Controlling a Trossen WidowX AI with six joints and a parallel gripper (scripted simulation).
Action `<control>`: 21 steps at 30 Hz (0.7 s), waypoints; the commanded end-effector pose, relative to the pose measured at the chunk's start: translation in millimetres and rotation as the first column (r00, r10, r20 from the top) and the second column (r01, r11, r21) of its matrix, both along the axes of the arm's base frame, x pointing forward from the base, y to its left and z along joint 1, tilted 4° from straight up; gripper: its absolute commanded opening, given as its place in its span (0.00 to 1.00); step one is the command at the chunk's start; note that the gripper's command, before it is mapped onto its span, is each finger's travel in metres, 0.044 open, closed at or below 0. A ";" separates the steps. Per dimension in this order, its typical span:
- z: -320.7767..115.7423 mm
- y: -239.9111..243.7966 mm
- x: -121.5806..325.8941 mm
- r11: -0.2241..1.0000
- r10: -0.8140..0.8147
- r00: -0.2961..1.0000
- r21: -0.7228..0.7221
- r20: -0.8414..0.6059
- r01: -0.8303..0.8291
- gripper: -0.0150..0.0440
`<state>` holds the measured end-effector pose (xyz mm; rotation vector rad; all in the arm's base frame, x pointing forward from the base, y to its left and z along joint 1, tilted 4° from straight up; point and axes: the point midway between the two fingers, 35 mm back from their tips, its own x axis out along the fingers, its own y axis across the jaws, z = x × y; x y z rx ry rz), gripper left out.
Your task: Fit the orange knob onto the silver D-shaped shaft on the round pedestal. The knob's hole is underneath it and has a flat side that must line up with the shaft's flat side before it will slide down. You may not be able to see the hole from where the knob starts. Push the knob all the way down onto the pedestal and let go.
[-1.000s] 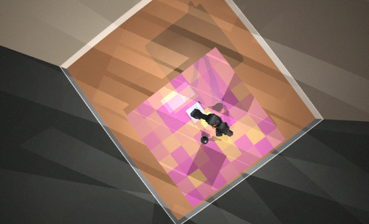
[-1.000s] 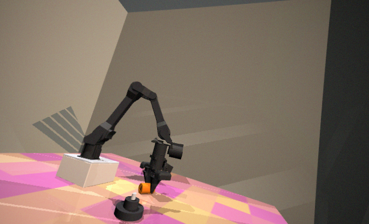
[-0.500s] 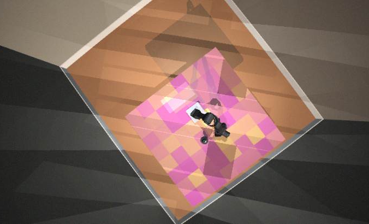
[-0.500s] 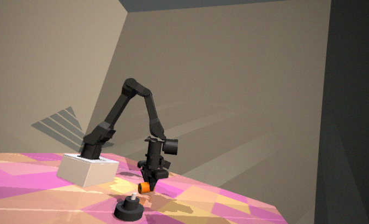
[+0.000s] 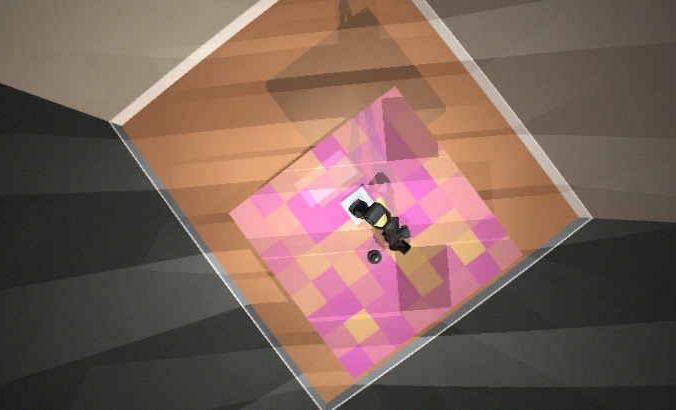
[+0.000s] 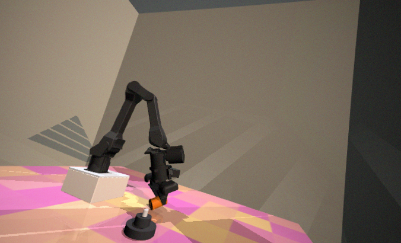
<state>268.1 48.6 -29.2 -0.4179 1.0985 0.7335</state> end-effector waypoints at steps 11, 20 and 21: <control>3.2 -10.2 -9.7 0.988 -0.019 0.989 0.151 0.149 -0.004 0.56; 3.4 -17.1 -16.5 0.968 -0.045 0.969 0.250 0.243 -0.017 0.56; 3.3 -17.8 -17.3 0.965 -0.049 0.966 0.260 0.254 -0.019 0.56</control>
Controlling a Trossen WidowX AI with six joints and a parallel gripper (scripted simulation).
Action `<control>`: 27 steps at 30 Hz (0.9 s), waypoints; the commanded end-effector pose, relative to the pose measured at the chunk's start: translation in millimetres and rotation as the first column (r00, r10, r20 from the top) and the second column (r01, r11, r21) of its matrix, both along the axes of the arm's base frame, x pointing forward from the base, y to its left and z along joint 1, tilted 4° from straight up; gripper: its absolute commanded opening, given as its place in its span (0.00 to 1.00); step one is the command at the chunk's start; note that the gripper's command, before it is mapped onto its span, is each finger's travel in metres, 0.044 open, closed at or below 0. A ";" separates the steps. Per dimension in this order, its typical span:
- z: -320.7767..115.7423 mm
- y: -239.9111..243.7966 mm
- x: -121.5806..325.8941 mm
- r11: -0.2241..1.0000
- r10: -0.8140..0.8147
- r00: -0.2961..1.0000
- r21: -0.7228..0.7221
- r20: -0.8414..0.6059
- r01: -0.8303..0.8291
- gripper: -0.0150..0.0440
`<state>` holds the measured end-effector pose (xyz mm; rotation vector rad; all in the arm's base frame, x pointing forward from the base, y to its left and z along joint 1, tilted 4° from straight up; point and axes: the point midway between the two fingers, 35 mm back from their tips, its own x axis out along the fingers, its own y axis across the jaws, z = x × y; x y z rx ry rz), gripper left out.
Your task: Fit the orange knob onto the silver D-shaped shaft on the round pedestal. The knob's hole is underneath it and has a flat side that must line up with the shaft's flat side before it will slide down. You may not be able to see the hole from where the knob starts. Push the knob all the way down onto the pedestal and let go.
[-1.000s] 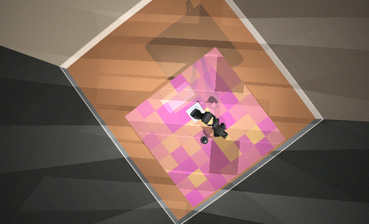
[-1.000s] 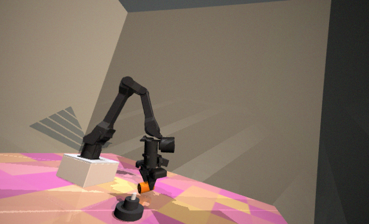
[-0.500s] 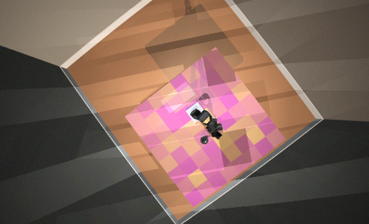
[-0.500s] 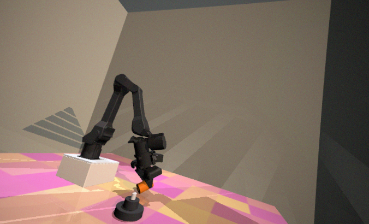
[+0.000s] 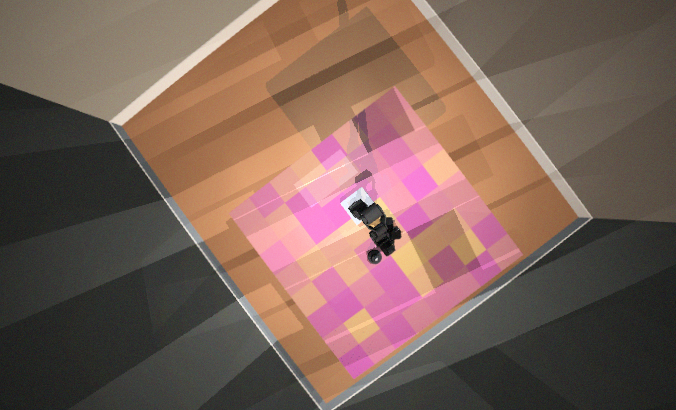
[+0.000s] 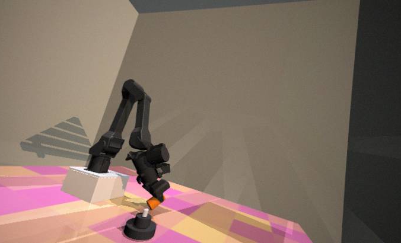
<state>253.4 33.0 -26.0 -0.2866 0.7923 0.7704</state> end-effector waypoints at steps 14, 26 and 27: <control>-2.4 -12.5 -13.4 0.982 -0.029 0.982 0.190 0.186 -0.007 0.56; -6.7 -20.5 -22.5 0.947 -0.071 0.949 0.319 0.308 -0.033 0.56; -7.2 -21.2 -23.2 0.943 -0.076 0.945 0.330 0.318 -0.036 0.56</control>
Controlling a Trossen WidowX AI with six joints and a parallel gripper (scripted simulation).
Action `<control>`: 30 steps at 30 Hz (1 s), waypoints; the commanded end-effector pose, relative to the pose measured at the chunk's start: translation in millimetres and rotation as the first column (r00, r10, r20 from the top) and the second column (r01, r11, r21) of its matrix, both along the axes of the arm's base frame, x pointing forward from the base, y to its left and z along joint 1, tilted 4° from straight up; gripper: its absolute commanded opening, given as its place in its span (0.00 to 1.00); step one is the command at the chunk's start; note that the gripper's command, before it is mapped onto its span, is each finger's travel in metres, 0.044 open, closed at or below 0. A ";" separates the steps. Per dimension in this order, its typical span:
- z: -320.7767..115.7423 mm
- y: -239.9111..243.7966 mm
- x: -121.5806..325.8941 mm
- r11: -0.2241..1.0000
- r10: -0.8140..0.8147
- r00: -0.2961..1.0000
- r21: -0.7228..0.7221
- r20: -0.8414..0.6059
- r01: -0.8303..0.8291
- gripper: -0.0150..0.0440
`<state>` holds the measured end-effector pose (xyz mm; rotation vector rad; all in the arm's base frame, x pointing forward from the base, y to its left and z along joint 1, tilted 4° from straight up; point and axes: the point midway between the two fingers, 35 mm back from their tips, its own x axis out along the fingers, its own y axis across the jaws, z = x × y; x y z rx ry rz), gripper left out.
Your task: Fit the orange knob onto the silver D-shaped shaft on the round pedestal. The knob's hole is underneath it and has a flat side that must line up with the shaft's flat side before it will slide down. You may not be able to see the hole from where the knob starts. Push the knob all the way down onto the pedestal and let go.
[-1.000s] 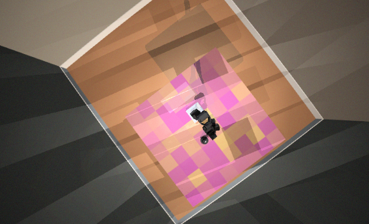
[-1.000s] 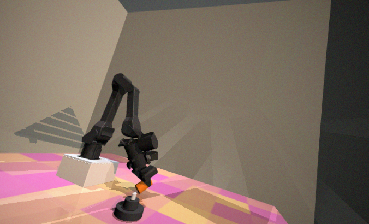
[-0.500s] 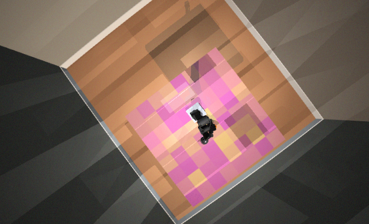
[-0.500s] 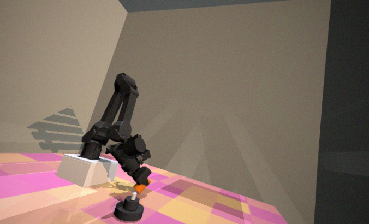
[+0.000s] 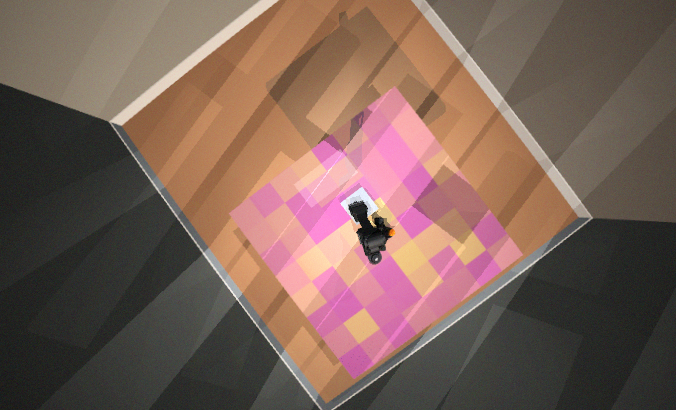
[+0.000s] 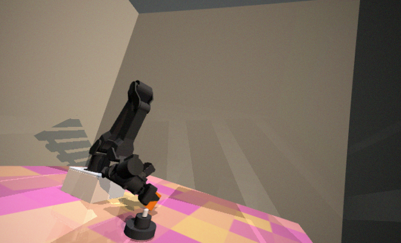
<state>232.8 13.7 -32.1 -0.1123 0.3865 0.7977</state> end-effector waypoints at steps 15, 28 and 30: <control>-2.1 -4.4 -6.7 0.997 -0.006 0.998 0.071 0.063 0.002 0.69; -2.1 -4.4 -6.7 0.997 -0.006 0.998 0.071 0.063 0.002 0.69; -2.1 -4.4 -6.7 0.997 -0.006 0.998 0.071 0.063 0.002 0.69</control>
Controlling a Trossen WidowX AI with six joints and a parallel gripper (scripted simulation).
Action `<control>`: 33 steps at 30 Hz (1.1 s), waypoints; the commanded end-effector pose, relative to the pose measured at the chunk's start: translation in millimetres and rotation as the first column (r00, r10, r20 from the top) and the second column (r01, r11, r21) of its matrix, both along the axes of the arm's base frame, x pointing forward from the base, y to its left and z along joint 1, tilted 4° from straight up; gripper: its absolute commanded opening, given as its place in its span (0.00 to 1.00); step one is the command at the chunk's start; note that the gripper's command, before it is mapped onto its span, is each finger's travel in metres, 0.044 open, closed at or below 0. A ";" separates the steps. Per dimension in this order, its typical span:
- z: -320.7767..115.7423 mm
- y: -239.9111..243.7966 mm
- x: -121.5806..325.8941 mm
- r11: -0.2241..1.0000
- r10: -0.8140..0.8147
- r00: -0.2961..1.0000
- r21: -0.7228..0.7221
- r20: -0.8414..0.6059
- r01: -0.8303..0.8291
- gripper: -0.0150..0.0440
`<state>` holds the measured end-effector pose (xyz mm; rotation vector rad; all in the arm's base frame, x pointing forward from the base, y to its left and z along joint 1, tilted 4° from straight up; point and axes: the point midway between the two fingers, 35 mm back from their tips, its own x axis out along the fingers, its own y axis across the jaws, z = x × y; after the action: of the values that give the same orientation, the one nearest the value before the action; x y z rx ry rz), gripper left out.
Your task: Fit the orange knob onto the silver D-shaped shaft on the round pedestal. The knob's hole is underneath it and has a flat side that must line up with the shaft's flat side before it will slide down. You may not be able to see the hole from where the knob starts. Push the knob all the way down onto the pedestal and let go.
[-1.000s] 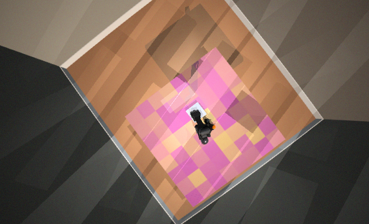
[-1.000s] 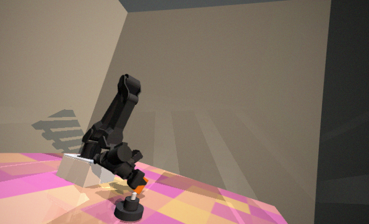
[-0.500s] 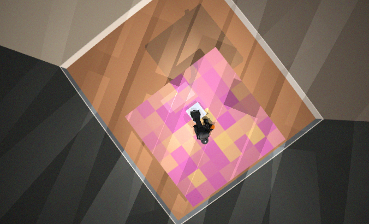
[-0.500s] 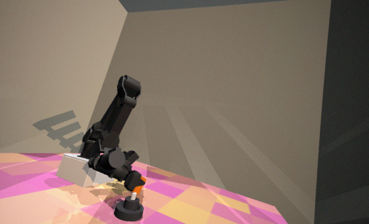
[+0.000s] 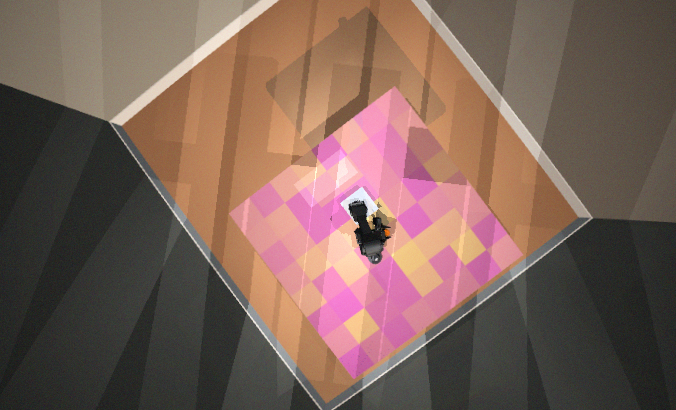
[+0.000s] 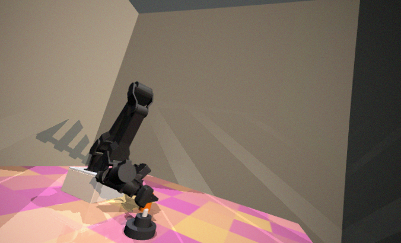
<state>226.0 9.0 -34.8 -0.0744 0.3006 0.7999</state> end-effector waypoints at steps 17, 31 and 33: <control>0.6 0.4 0.0 1.000 0.001 1.000 0.005 0.001 -0.001 1.00; 45.1 -6.7 6.9 1.000 0.000 1.000 0.001 0.002 0.000 1.00; 57.9 -6.8 6.3 1.000 0.000 1.000 0.000 0.002 0.000 1.00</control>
<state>232.3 2.8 4.8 -0.0696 0.3055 0.7989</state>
